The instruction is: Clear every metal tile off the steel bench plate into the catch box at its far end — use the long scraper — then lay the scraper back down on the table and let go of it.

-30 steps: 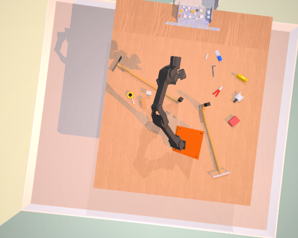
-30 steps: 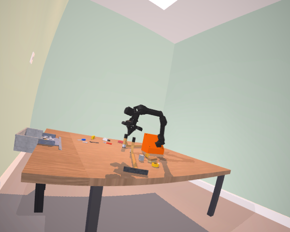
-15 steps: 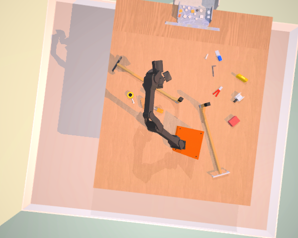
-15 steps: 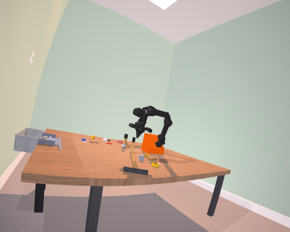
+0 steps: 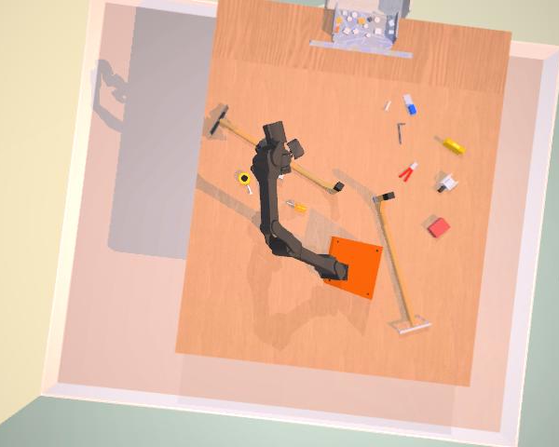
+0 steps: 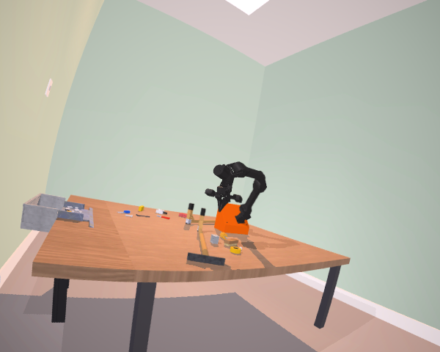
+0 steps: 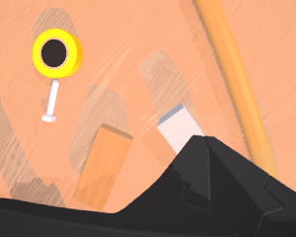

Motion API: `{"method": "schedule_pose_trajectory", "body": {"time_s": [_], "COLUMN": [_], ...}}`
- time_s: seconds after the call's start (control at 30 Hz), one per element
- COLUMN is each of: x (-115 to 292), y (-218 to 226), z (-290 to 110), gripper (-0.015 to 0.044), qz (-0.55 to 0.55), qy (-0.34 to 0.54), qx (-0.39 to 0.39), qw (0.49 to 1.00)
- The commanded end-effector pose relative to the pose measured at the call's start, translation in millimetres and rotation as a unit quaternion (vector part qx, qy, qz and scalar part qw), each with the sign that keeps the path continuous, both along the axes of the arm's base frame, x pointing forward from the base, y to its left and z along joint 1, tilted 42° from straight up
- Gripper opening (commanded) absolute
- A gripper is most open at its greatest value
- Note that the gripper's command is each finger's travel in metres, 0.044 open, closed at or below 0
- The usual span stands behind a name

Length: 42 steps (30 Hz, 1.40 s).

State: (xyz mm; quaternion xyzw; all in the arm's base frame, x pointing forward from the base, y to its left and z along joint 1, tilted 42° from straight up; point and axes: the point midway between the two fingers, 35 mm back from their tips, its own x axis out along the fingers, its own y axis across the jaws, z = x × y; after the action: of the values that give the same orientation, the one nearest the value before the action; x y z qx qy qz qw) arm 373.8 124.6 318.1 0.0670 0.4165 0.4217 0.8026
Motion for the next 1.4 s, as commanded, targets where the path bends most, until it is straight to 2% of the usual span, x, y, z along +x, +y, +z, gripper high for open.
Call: {"method": "schedule_pose_trajectory", "body": {"time_s": [0.0,1.37], "x": [0.5,21.3], "y": [5.6,74.4], "z": [-6.8,-80.3], "gripper": [0.0000,0.0000], "qz": [0.001,0.003], "qy": [0.007,0.006], "qx": [0.001,-0.001], "qw": [1.000,1.000]}}
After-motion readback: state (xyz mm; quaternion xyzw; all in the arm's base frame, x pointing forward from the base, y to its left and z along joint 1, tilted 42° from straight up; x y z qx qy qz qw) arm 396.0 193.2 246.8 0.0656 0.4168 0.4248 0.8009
